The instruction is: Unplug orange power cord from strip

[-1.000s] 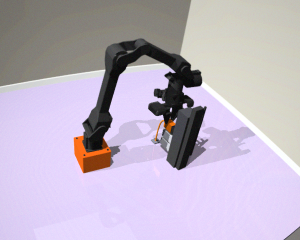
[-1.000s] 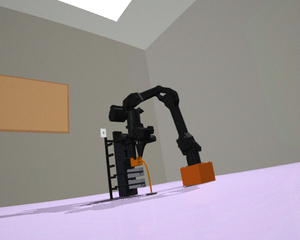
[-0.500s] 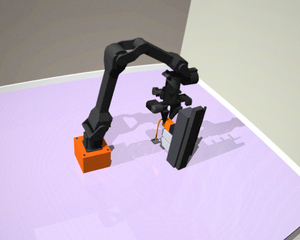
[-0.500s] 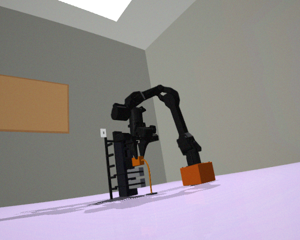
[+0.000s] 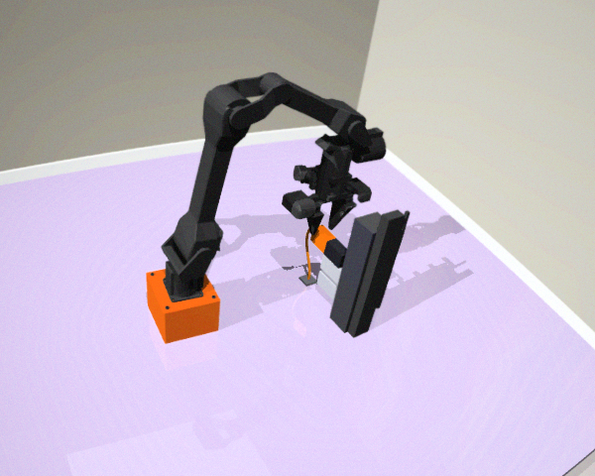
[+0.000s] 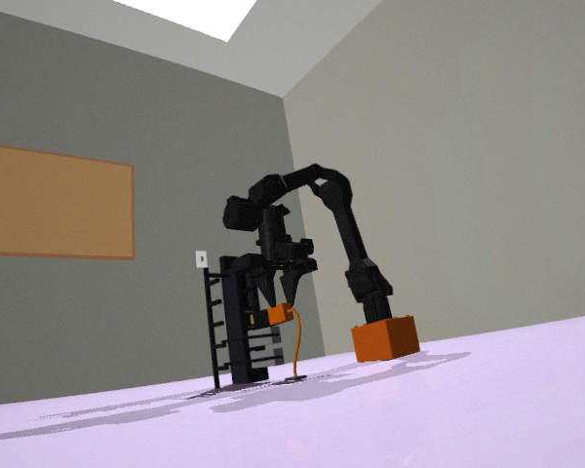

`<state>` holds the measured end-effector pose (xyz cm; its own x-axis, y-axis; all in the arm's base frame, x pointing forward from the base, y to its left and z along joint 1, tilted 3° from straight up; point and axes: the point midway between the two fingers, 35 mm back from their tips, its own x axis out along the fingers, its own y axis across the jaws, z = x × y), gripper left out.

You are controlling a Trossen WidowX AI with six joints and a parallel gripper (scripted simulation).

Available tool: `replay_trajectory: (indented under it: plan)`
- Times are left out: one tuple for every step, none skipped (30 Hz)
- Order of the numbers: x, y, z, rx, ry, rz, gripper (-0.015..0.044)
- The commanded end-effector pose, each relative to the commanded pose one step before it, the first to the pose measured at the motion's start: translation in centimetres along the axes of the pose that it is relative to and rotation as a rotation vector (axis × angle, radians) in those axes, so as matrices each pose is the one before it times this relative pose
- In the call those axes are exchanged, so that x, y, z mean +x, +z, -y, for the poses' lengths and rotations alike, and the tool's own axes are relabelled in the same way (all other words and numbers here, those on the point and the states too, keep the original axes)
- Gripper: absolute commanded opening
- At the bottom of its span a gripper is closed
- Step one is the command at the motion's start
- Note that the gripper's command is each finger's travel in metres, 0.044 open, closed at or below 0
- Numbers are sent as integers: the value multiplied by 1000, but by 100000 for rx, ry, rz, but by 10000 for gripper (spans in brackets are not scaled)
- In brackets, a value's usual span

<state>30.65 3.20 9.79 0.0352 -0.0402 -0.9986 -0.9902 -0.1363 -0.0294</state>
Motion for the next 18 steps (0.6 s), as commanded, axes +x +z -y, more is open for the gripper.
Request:
replay_trajectory:
  plan:
    - [16,-48,8,-645,-114,24,315]
    - [0,0,0,0,0,0,341]
    - [-50,250,25,0,-2,29,368]
    - [-86,433,38,1,-4,50,394]
    - [-130,652,44,1,-4,73,420]
    - [-145,732,33,1,-2,79,440]
    - [-172,867,15,1,0,91,440]
    - [-208,1052,-16,1,4,106,440]
    - [-220,1108,-58,1,8,106,440]
    - [-143,720,-60,1,7,66,440]
    - [-48,241,-24,0,3,21,440]
    - [0,0,0,0,0,0,440]
    - [0,0,0,0,0,0,440]
    - [0,0,0,0,0,0,440]
    - [0,0,0,0,0,0,440]
    - [0,0,0,0,0,0,440]
    - [0,0,0,0,0,0,440]
    - [0,0,0,0,0,0,440]
